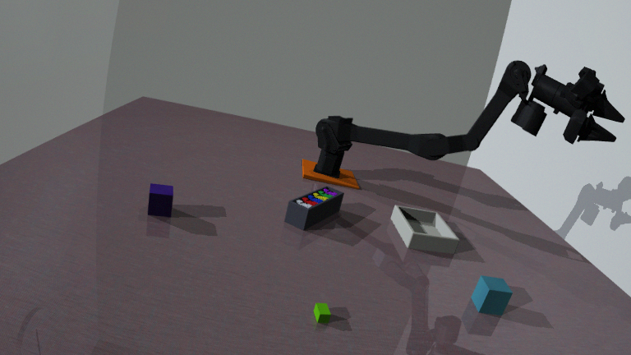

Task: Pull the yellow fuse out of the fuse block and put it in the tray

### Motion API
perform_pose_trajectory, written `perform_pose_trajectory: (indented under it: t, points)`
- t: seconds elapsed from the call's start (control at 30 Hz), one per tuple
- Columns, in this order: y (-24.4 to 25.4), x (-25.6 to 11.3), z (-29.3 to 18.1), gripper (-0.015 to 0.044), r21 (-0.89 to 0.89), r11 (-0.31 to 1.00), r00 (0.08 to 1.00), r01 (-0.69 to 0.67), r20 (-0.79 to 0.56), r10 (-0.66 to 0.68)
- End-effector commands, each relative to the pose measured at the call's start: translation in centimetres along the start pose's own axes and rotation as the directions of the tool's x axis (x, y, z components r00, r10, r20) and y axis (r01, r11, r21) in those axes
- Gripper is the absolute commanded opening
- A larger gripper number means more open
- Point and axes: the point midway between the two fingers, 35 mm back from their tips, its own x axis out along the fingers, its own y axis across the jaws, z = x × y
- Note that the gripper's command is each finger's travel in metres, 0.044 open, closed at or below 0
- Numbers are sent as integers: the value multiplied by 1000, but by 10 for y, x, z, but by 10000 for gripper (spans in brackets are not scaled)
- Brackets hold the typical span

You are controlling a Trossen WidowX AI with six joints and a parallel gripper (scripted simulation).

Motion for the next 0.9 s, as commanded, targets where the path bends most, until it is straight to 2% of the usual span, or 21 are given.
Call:
perform_pose_trajectory:
  t: [0.0,0.13,0.27,0.37,0.67,0.87]
  points:
    - [1,-1,1,374,2,1000,1000,-3,2,3]
    - [29,-16,14,269,37,996,996,-77,48,75]
    - [79,-50,39,164,101,970,969,-222,135,208]
    - [101,-73,51,85,131,953,952,-273,177,248]
    - [174,-164,101,74,245,806,826,-538,345,446]
    - [207,-244,143,74,325,606,679,-727,475,560]
